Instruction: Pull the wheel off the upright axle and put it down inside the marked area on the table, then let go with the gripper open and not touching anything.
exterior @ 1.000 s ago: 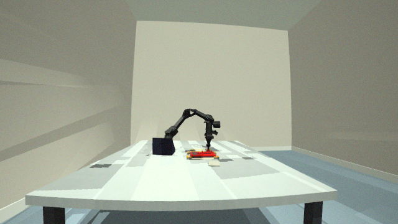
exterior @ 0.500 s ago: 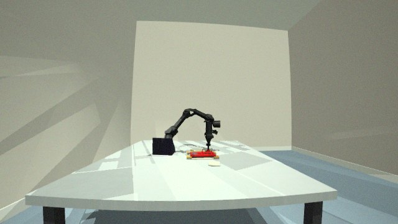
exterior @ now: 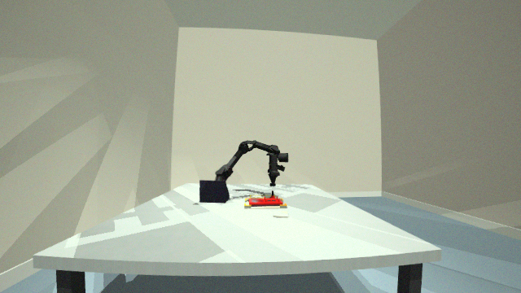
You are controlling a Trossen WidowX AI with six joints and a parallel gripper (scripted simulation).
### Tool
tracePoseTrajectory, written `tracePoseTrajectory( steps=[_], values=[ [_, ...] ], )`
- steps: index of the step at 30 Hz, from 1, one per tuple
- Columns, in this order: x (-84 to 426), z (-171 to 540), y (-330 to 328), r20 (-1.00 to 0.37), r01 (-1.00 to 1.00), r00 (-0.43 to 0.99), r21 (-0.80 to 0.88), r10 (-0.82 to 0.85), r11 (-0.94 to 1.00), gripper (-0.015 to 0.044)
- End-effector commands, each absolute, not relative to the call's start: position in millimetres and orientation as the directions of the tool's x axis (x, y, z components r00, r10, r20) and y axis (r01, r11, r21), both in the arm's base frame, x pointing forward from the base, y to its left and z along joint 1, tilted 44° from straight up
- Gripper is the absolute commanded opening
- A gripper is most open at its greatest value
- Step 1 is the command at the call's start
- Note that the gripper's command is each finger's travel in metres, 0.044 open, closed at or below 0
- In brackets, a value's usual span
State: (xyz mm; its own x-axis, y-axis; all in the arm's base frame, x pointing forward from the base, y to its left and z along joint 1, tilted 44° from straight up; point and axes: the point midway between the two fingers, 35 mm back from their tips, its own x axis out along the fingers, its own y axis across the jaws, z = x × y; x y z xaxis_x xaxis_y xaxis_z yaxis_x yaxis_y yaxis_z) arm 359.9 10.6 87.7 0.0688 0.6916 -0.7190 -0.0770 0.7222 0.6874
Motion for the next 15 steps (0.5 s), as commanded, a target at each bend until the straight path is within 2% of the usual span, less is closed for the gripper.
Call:
tracePoseTrajectory(
  steps=[1, 15],
  values=[
    [357.4, 89.4, 15.7, -0.719, -0.076, 0.064, 0.688, 0.692, 0.722, 0.0000],
    [331.8, 118.3, 41.6, -0.720, -0.079, 0.063, 0.687, 0.691, 0.723, 0.0000]
  ],
)
